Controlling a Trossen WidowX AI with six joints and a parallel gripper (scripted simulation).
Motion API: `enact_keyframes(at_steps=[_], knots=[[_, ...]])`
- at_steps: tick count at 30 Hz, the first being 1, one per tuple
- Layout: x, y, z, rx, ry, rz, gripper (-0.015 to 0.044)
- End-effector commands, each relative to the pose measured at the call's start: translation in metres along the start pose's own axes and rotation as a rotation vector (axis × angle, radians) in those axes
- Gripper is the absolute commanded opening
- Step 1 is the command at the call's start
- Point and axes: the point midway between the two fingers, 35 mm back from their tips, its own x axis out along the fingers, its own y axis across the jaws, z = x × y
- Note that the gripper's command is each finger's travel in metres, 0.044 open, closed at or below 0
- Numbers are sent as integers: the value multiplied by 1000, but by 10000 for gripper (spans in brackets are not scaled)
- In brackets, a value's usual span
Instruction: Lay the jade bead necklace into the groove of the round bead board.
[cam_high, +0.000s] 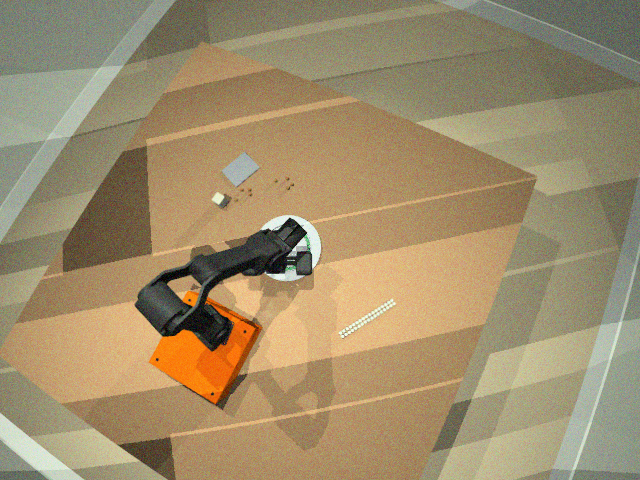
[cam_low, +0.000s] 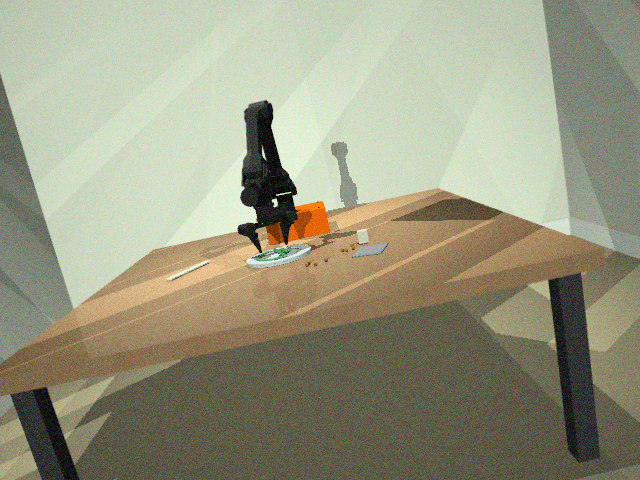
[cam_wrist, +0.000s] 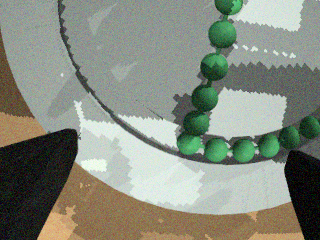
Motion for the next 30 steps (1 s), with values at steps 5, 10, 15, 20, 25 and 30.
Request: enact_keyframes(at_steps=[5,10,15,20,25,30], knots=[[-3,0,0,5,-2,-4,440],[-3,0,0,5,-2,-4,440],[-3,0,0,5,-2,-4,440],[-3,0,0,5,-2,-4,440],[-3,0,0,5,-2,-4,440],[-19,-2,7,81,-3,-4,335]])
